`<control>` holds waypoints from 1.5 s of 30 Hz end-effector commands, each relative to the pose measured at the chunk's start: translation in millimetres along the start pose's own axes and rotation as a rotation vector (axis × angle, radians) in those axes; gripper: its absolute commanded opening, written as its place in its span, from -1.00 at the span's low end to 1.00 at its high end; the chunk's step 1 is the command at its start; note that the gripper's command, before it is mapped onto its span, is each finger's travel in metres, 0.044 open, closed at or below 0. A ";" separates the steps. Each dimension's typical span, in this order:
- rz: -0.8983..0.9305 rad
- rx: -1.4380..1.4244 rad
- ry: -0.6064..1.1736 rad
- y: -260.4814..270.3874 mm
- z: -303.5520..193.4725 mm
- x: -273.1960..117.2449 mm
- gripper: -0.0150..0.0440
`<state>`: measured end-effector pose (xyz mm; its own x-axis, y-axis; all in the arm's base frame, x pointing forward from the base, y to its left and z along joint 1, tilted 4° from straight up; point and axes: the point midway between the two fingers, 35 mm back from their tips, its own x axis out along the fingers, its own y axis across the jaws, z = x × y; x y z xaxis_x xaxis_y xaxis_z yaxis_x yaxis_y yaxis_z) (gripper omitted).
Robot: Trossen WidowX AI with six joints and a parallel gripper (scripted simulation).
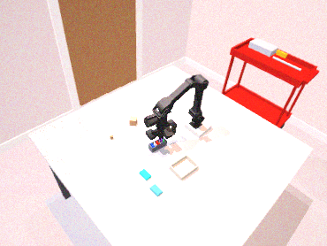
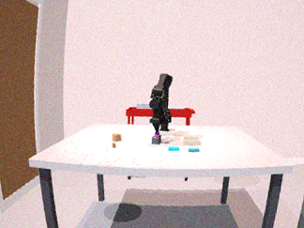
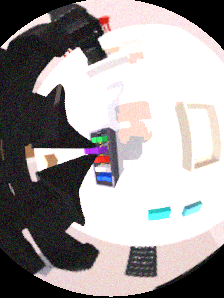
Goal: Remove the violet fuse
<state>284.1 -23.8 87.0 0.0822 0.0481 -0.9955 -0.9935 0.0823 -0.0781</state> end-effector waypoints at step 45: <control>-0.008 -0.001 0.005 -1.1 -0.5 -35.8 -0.49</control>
<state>281.1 -25.3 119.3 0.0826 0.0475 -0.9954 -0.9933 0.0848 -0.0784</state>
